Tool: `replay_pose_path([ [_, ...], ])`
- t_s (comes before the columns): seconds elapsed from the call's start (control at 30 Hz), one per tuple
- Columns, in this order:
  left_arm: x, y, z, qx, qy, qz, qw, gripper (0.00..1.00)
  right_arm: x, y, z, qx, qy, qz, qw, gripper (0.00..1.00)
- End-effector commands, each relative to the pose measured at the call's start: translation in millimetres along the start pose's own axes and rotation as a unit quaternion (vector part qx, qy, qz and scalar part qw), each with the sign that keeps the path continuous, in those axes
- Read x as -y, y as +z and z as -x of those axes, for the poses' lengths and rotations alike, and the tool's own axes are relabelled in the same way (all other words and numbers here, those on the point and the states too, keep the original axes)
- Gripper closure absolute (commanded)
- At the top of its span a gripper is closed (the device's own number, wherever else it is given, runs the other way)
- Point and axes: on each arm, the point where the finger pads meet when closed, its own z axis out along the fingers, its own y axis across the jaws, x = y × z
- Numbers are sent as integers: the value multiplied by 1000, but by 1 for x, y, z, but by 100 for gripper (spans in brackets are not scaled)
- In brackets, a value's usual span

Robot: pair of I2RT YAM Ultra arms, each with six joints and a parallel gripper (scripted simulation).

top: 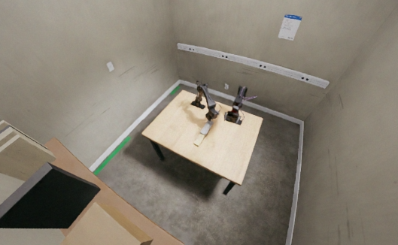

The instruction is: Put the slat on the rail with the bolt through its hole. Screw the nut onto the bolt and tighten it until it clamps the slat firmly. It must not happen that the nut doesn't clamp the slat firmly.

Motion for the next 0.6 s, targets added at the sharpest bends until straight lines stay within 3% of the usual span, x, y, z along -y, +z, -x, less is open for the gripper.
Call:
replay_pose_path([
  [0.0,1,-5,5,9,1,-4,1000,0,6,-4,3,-3,-2,-15,1000,88],
  [0.57,1,-5,5,9,1,-4,1000,0,6,6,3,-3,-2,-15,1000,88],
])
